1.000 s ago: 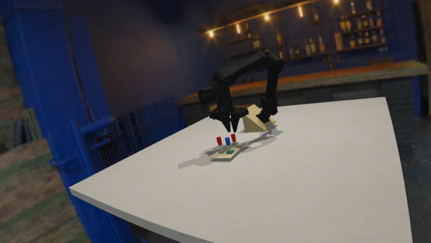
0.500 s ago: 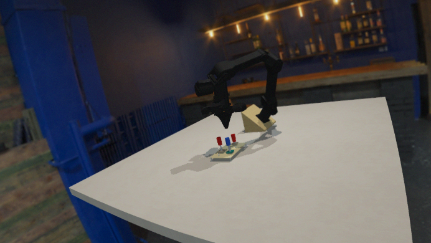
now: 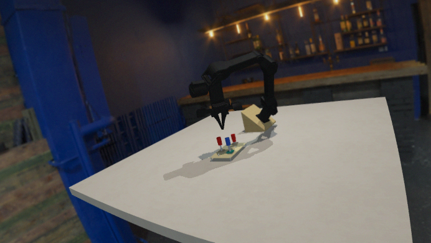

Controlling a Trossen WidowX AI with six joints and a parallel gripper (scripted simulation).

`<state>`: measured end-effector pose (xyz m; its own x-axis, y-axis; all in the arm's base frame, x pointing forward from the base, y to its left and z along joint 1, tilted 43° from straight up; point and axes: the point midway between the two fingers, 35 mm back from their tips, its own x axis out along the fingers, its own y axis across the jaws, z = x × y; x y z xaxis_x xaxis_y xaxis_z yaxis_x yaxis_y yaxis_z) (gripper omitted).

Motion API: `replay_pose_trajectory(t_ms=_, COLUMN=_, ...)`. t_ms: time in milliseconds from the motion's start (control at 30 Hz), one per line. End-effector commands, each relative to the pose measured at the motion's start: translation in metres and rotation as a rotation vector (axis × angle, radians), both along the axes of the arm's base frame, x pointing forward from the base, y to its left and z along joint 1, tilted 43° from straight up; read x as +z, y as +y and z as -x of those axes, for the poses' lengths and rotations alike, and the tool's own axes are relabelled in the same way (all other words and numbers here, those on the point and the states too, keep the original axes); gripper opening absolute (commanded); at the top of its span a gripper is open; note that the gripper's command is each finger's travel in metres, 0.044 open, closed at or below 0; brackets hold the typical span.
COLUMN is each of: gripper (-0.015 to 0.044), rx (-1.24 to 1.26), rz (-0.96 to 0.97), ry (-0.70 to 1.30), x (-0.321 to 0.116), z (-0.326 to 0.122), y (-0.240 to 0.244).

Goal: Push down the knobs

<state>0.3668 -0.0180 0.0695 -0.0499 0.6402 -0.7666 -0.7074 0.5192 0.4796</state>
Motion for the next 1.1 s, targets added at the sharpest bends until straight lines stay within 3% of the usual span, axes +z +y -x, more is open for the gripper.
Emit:
replay_pose_trajectory(t_ms=0, gripper=0.0, rx=0.12, rz=-0.019, ry=-0.085, x=-0.002, z=-0.007, y=0.001)
replay_pose_trajectory(t_ms=633, gripper=0.0, rx=0.62, rz=-0.084, ry=-0.487, x=-0.004, z=-0.034, y=0.001)
replay_pose_trajectory(t_ms=1067, gripper=0.0, rx=0.637, rz=-0.086, ry=-0.502, x=-0.003, z=-0.035, y=0.001)
